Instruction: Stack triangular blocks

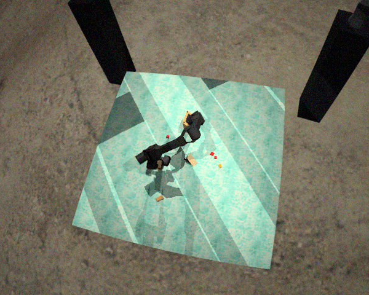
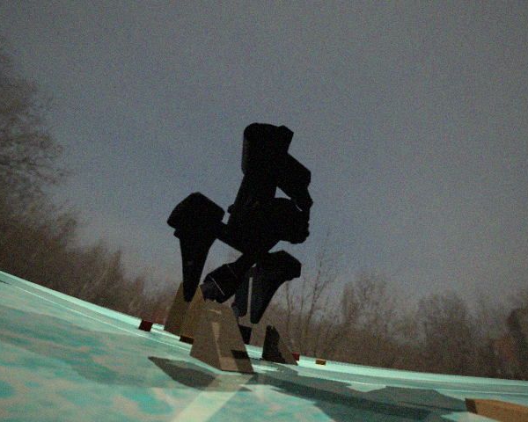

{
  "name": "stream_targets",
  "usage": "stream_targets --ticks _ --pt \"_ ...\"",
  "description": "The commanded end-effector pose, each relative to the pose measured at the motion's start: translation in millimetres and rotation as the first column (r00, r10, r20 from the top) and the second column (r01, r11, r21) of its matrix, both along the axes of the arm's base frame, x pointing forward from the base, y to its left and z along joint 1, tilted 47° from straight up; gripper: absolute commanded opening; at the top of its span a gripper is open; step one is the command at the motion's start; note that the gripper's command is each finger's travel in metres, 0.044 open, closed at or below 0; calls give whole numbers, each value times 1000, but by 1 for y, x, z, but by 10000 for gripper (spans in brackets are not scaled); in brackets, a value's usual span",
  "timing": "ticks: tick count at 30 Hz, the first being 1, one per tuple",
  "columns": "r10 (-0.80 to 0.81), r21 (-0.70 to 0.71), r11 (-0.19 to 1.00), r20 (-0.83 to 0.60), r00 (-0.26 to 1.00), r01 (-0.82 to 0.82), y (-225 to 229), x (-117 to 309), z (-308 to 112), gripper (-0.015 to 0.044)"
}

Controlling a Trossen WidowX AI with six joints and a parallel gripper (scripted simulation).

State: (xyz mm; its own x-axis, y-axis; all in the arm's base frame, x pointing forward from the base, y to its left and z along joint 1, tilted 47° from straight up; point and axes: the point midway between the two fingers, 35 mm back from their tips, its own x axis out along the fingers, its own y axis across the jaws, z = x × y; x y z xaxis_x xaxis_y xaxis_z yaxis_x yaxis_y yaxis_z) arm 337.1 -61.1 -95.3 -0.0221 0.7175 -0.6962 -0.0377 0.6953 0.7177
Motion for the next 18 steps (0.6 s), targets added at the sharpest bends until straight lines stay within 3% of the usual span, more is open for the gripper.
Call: stream_targets --ticks 1,18 --pt "-2 7 1000 -8 1000 2 7 -1 -5 440" --pt "-1 11 1000 -7 1000 1 28 -2 -22 440"
